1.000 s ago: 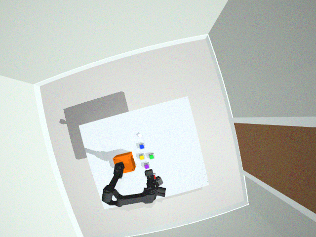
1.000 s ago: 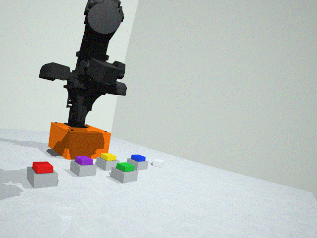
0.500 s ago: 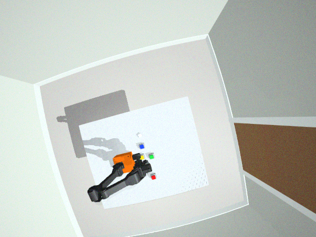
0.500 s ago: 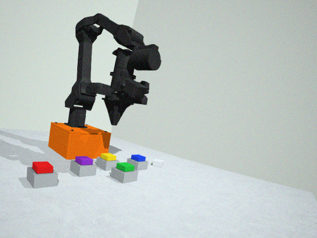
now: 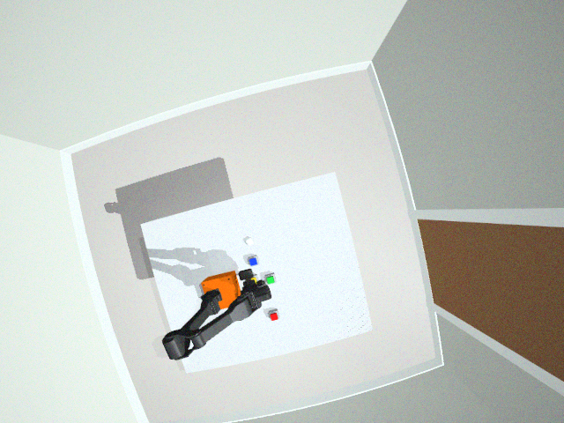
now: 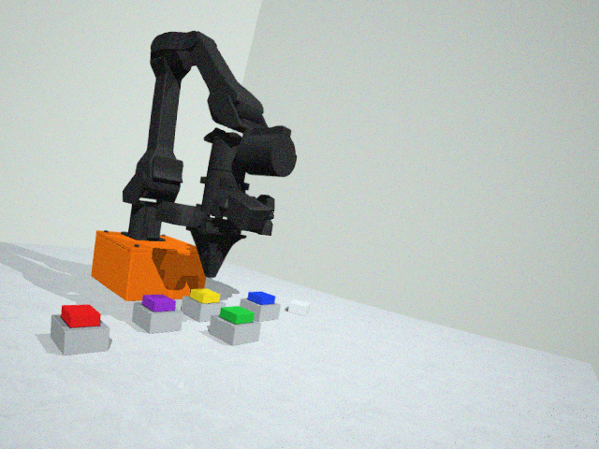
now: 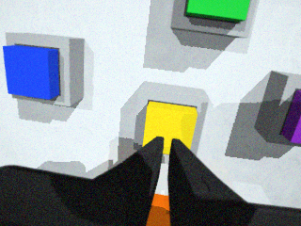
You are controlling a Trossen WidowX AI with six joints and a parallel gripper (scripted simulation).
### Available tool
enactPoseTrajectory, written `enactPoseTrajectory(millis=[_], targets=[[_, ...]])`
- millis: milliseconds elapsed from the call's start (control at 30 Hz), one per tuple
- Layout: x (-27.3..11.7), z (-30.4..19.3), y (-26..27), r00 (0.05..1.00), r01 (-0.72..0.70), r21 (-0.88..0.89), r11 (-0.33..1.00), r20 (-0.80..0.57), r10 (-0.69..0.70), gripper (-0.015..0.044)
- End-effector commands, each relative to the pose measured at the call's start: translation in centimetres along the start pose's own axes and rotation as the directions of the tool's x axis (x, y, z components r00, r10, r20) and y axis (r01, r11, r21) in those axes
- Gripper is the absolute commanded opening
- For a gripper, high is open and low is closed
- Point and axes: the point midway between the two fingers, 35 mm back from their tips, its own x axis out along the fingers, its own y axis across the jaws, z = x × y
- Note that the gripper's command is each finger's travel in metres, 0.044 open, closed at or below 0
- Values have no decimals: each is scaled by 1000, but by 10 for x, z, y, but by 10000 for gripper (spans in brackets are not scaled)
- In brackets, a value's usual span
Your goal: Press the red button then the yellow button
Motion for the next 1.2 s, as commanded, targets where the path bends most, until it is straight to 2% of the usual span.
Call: enactPoseTrajectory(millis=[0, 533, 1167], targets=[[9, -3, -1, 1000, 5, 3, 1000, -16, -5, 20], [33, -5, -1, 1000, 5, 3, 1000, -16, -5, 20], [30, -3, 0, 1000, 1, 4, 1000, -10, -1, 20]])
